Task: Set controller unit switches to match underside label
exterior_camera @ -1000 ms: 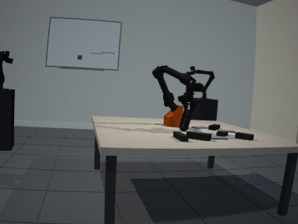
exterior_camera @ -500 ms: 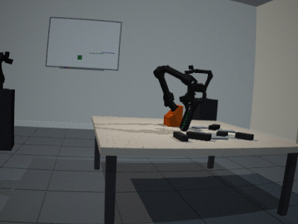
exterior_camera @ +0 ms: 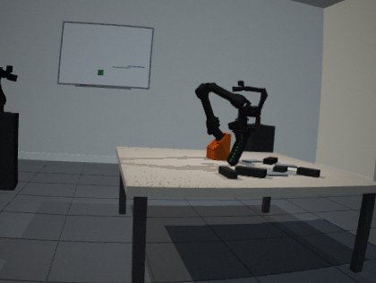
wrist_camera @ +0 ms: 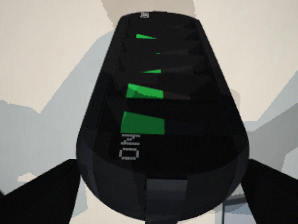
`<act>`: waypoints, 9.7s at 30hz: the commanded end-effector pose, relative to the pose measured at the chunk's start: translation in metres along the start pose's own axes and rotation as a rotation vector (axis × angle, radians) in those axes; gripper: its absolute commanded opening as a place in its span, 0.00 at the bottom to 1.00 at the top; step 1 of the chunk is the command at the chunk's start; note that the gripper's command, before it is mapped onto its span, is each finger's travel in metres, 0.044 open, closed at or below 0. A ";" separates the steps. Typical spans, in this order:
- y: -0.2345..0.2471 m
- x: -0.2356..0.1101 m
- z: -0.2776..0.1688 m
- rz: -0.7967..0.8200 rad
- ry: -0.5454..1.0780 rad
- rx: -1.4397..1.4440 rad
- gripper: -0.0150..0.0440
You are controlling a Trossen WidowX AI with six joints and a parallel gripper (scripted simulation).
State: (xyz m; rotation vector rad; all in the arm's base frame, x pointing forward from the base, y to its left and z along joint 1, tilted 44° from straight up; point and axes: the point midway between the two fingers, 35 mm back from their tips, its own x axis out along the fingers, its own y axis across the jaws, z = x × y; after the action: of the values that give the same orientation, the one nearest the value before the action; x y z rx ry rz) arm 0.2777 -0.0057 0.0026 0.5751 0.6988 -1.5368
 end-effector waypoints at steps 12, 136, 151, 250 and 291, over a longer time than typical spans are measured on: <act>-0.003 0.006 -0.013 -0.011 0.001 0.000 0.83; -0.003 0.060 -0.091 -0.010 0.003 0.001 0.82; -0.003 0.070 -0.093 -0.010 0.003 0.001 0.82; -0.003 0.039 0.017 -0.011 0.000 0.018 1.00; -0.004 0.091 0.024 -0.012 -0.003 0.019 1.00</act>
State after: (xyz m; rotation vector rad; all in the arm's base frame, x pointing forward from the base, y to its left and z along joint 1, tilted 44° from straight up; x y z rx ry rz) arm 0.2706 -0.0802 -0.0412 0.5950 0.6826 -1.5528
